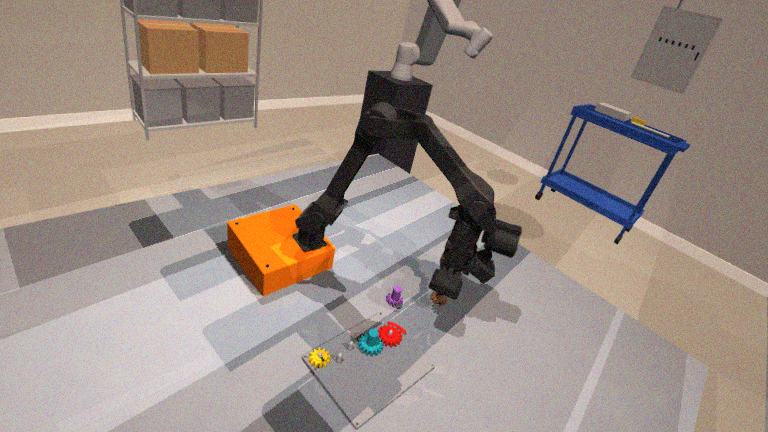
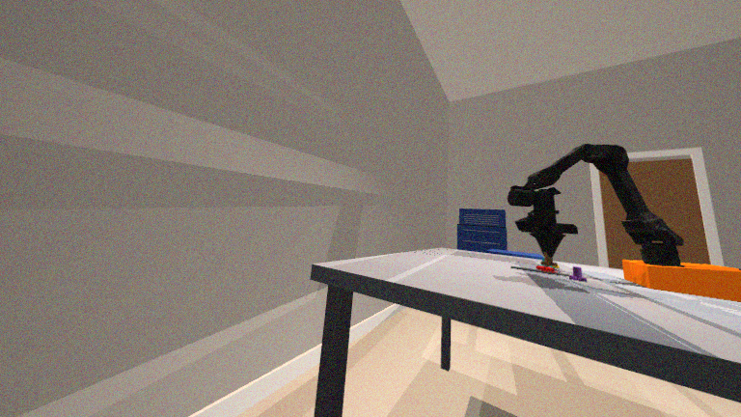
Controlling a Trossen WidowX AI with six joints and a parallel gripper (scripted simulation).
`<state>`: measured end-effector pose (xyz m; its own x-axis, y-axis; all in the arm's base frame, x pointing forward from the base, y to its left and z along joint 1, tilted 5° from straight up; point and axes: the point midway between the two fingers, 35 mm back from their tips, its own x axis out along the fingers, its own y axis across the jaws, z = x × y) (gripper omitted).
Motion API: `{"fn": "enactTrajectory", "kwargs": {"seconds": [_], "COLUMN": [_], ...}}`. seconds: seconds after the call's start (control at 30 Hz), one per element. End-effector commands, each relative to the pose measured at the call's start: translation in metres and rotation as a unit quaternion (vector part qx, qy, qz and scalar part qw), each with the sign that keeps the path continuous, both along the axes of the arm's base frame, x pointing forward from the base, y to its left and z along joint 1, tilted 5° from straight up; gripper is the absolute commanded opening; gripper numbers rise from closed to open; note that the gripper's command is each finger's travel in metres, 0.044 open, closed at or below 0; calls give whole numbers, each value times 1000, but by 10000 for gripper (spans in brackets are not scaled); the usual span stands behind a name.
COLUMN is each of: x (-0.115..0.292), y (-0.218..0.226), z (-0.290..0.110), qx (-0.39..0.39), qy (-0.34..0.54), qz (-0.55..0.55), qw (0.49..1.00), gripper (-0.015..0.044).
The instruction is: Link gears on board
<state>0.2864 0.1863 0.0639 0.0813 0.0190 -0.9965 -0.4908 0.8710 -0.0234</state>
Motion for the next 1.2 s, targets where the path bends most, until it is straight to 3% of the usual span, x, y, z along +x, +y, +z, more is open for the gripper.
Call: {"fn": "enactTrajectory", "kwargs": {"seconds": [0.0, 1.17], "x": [3, -13], "y": [1, -7], "z": [18, 105], "qx": [5, 5], "qy": [-12, -11], "qz": [-3, -3], "qw": [1000, 1000], "gripper": [0, 0]}}
